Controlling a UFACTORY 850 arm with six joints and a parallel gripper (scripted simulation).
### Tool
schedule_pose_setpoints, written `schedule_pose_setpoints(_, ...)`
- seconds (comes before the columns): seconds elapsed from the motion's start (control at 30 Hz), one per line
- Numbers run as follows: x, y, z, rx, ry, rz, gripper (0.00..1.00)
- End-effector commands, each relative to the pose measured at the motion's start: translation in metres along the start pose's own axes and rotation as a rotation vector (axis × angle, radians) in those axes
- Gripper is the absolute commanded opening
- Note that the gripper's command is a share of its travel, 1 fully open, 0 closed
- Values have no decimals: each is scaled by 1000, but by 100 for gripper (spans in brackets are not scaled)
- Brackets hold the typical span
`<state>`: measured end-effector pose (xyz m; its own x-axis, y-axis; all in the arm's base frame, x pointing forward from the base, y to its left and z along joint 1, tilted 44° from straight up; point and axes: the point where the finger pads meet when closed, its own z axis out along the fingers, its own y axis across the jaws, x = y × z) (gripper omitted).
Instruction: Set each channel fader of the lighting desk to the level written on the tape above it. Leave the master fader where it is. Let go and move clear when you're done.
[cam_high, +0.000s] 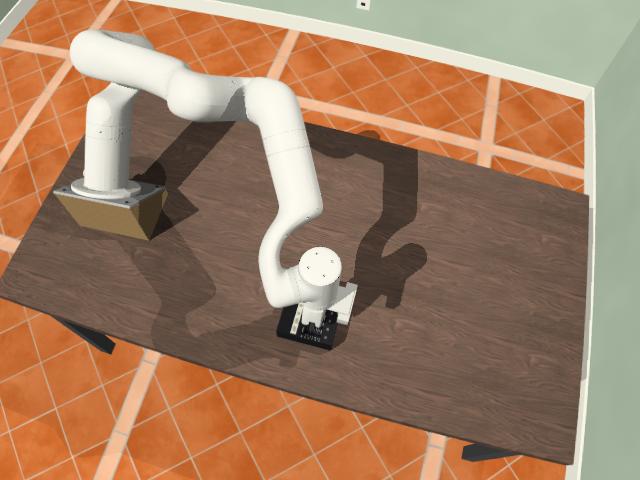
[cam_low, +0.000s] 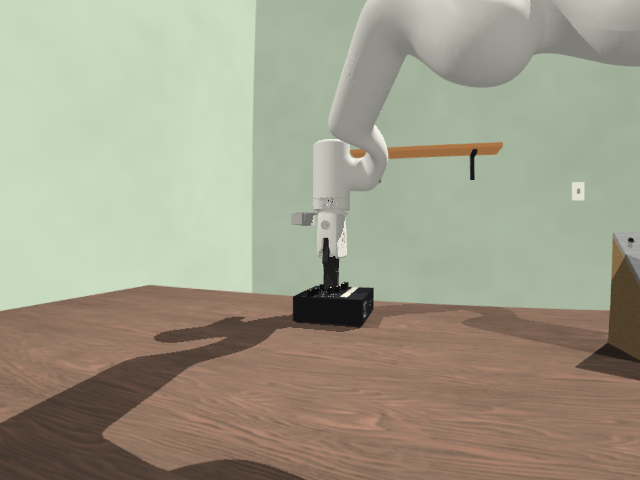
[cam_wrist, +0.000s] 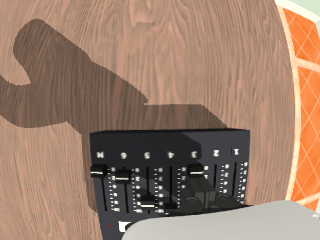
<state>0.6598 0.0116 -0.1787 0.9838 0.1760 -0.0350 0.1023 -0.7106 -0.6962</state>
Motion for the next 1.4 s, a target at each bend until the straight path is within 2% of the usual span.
schedule_pose_setpoints(0.0,1,0,-1,-1,3,-1,0)
schedule_pose_setpoints(0.93,-5,0,-2,-1,3,-1,0)
schedule_pose_setpoints(1.37,-5,0,-27,-1,3,-1,0)
